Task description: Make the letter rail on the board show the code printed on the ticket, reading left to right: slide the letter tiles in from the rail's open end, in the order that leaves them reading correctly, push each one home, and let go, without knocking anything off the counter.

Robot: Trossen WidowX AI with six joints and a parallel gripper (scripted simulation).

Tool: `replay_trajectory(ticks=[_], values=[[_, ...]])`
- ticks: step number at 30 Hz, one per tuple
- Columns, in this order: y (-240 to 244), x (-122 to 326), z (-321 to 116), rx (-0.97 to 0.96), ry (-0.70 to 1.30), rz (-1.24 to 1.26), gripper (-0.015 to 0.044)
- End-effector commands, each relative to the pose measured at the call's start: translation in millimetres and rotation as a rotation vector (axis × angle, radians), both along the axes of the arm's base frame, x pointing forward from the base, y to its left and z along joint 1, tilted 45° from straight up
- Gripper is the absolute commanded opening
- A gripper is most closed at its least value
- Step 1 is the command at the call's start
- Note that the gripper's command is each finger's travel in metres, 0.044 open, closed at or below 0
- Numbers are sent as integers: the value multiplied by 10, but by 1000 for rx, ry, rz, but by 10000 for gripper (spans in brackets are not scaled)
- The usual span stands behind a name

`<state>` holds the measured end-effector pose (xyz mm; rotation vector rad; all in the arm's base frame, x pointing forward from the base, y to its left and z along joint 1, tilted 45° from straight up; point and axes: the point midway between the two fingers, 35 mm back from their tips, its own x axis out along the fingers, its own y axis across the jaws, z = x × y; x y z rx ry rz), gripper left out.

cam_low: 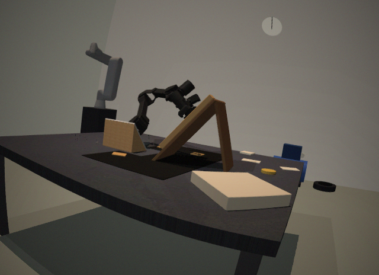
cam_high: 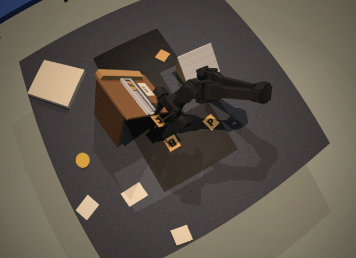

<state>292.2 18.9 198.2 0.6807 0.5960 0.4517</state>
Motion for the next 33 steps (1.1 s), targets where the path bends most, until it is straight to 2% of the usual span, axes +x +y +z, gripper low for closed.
replay_trajectory(ticks=[1, 33], values=[[-14, 4, -17, -1, -3, 4, 0], [-127, 36, -129, -2, -3, 4, 0]])
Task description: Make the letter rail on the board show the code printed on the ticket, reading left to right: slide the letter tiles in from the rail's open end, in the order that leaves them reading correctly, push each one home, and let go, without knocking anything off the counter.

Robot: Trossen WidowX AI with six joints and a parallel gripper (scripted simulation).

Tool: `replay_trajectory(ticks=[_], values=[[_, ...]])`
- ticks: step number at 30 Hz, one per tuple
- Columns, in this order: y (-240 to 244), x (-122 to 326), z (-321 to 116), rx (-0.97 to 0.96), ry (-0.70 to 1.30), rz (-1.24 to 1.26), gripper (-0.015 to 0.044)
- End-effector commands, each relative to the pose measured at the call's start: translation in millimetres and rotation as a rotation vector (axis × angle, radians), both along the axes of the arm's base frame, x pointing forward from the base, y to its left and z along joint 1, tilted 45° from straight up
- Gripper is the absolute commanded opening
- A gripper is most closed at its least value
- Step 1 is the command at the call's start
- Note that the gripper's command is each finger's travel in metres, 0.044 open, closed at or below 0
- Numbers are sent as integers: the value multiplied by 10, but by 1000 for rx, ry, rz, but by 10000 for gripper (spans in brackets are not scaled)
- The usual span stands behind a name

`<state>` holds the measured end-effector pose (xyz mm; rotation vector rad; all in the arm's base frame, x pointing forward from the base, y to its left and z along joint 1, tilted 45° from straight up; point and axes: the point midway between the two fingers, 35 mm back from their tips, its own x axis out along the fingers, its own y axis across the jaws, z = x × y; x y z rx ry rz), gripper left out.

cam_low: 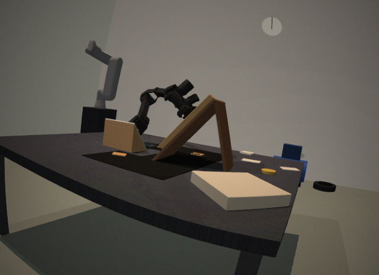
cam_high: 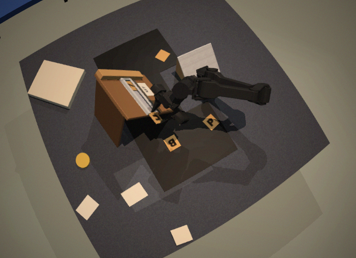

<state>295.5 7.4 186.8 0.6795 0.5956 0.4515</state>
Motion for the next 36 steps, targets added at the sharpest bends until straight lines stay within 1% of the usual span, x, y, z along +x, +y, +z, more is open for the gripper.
replay_trajectory(ticks=[1, 36], values=[[-14, 4, -19, -1, -3, 4, 0], [-138, 39, -140, -2, -3, 4, 0]])
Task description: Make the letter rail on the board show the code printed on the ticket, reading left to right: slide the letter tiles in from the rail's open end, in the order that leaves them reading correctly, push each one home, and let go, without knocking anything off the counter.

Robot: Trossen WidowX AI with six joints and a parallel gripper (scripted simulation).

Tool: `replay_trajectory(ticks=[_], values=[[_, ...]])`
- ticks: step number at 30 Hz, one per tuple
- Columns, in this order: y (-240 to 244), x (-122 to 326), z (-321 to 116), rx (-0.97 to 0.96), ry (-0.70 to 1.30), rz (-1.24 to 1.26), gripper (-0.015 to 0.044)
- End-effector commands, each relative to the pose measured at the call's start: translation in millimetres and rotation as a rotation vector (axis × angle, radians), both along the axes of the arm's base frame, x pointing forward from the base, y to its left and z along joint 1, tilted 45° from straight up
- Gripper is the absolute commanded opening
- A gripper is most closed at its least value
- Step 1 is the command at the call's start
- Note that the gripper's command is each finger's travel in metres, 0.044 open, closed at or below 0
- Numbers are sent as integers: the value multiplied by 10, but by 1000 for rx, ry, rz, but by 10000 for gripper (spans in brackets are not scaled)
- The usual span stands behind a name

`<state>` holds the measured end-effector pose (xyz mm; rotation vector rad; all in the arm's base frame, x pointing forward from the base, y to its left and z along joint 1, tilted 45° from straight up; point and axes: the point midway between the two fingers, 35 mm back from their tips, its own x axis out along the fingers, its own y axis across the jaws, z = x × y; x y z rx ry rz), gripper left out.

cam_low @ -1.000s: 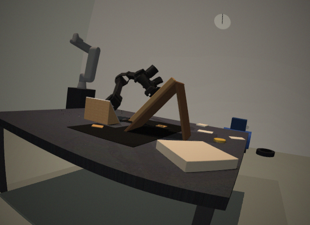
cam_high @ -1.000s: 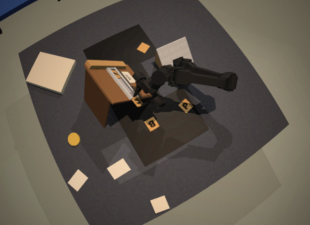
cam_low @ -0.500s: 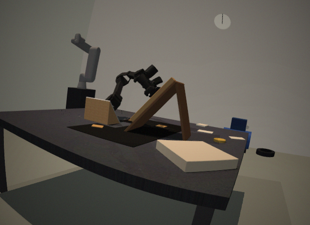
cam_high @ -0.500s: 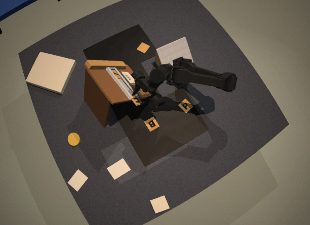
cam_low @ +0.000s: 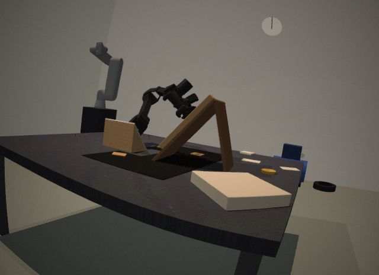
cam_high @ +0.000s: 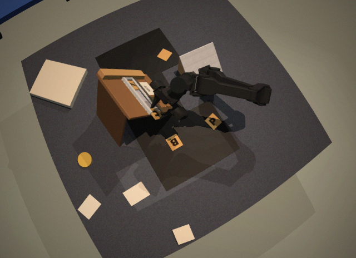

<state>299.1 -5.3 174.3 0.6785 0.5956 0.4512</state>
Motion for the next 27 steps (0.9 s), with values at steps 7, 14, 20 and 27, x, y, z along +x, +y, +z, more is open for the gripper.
replay_trajectory(ticks=[7, 14, 20, 27], values=[[-35, 10, -39, -1, -3, 4, 0], [-60, 17, -63, -1, -3, 4, 0], [-81, 23, -84, -1, -3, 4, 0], [-106, 30, -108, -2, -3, 4, 0]])
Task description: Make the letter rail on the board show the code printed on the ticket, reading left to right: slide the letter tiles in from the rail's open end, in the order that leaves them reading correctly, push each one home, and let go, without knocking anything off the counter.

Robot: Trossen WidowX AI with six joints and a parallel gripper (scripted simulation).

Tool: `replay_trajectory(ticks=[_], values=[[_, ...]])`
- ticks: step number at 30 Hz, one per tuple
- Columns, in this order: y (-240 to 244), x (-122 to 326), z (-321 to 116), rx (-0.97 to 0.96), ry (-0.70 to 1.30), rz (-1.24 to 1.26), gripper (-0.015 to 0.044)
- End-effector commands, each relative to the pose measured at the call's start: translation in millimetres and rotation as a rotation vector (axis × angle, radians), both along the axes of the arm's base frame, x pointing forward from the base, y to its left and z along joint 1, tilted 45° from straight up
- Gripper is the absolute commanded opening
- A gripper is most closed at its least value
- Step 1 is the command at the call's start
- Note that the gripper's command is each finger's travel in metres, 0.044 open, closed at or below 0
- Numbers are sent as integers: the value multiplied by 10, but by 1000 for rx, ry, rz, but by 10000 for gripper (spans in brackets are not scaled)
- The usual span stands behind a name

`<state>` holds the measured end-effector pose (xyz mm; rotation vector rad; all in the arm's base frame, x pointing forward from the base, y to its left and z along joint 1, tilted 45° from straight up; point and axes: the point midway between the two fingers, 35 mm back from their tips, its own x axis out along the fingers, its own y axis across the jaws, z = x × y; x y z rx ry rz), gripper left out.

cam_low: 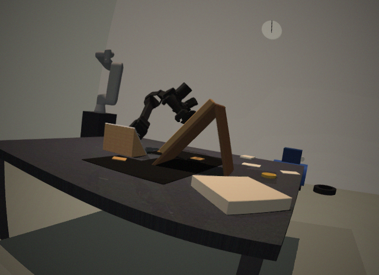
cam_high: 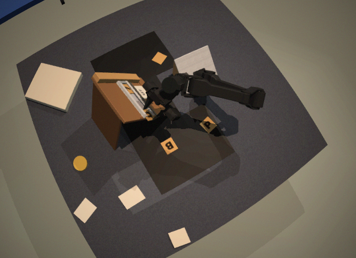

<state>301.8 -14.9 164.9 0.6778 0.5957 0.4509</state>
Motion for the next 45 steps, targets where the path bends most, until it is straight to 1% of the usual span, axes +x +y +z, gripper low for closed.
replay_trajectory(ticks=[1, 45], values=[[-14, 3, -18, -1, -3, 4, 0], [-164, 49, -157, -2, -4, 4, 0]])
